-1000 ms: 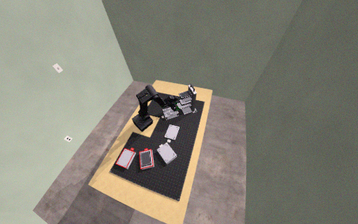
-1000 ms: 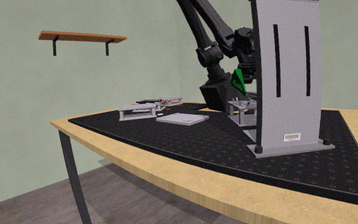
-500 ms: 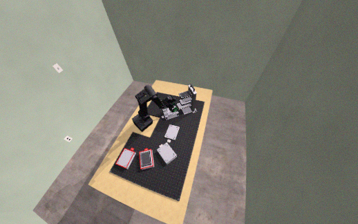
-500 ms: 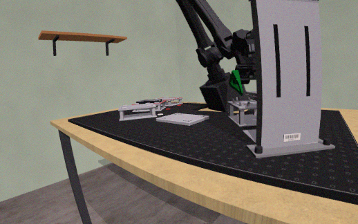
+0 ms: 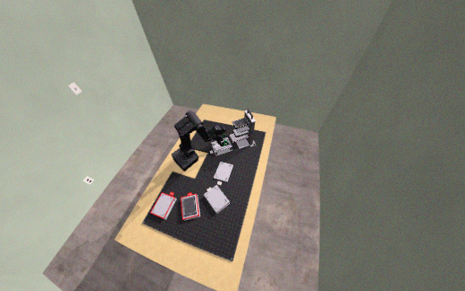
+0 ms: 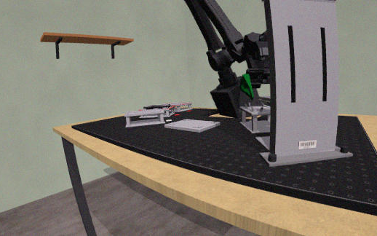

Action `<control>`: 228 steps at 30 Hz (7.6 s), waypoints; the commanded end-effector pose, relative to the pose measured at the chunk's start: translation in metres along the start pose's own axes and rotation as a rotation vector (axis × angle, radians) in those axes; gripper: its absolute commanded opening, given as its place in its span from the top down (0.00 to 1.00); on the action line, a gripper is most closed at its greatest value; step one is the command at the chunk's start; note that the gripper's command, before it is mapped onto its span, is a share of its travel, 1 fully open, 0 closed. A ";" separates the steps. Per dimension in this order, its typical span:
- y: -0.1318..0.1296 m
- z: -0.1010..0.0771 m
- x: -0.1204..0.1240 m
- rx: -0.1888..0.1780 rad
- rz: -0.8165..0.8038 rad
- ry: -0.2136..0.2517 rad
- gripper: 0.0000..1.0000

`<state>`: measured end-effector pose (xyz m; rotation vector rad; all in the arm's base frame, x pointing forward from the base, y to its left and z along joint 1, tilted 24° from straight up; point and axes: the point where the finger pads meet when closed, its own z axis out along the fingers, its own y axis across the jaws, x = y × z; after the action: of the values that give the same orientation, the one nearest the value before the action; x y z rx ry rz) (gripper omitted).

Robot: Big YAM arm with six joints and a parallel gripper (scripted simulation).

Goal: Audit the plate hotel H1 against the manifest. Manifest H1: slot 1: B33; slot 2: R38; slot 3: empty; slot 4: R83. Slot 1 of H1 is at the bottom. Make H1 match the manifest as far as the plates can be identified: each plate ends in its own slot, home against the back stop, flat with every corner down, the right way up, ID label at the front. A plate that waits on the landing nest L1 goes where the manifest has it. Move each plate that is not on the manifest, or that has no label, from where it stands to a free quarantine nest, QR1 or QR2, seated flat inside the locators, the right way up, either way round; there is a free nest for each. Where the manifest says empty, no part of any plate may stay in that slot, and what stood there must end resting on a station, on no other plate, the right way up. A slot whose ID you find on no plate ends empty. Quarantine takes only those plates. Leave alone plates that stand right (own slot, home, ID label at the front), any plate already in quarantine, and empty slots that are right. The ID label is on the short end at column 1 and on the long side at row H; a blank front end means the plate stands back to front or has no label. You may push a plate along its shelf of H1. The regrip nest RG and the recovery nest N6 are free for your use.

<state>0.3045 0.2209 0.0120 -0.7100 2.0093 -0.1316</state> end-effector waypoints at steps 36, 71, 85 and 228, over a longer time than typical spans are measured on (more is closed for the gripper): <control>0.001 -0.020 0.013 0.000 0.020 -0.030 1.00; -0.001 -0.006 0.008 0.007 0.005 -0.007 1.00; -0.001 0.002 -0.002 0.008 0.009 -0.013 1.00; -0.004 0.062 -0.066 0.009 0.012 -0.020 1.00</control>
<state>0.3629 0.2571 0.0269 -0.7020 2.0001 -0.1186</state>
